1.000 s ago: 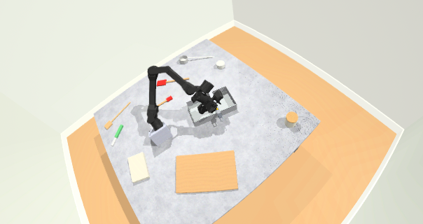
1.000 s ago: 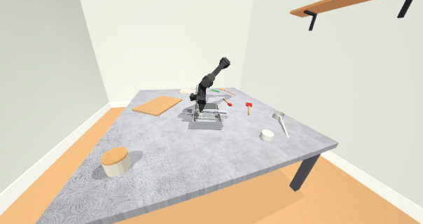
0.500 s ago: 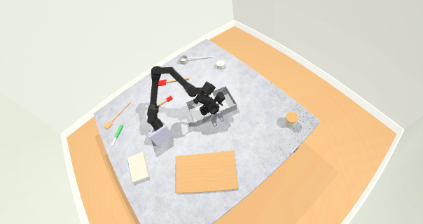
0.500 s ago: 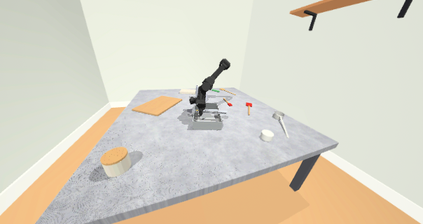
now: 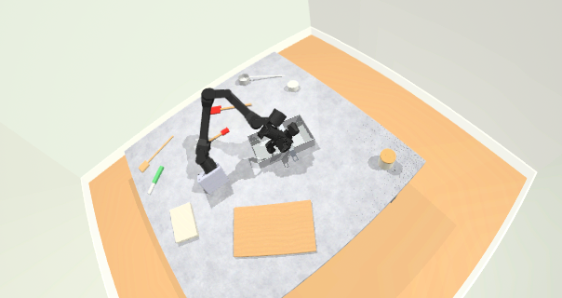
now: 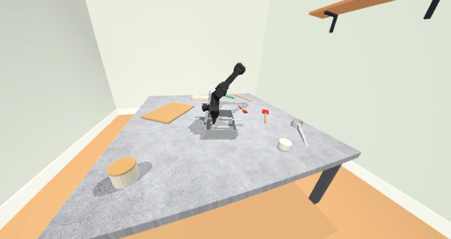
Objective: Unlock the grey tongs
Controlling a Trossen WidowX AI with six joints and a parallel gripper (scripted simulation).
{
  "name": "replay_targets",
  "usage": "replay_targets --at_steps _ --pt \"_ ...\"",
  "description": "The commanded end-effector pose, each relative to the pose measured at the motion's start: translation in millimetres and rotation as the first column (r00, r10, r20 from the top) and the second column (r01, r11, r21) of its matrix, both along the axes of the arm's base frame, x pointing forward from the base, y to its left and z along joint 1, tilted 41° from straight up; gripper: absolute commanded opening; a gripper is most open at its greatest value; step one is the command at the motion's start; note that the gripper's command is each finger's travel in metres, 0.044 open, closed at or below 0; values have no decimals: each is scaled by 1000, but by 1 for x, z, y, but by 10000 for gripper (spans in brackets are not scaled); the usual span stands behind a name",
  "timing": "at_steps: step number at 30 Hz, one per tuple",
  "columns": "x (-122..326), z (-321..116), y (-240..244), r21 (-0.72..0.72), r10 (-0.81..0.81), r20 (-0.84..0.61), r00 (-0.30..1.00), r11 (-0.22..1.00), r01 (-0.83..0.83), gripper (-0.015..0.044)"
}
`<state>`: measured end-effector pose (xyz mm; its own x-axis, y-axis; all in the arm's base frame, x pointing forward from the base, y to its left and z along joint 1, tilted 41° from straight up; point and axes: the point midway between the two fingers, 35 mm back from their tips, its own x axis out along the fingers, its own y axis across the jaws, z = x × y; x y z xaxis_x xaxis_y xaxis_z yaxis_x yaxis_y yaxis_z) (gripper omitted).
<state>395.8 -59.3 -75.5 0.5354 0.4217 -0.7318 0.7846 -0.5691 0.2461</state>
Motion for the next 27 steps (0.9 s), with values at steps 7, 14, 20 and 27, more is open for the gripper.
replay_targets --at_steps 7,14,20,27 --pt "0 0 0 0 1 0 1000 1000 -1 -89" --pt "-3 48 -43 -4 0 -6 1000 1000 0 -150" --pt "-5 58 -51 -3 0 -6 1000 1000 0 -150" --pt "-5 58 -51 -3 1 -8 1000 1000 -1 -150"
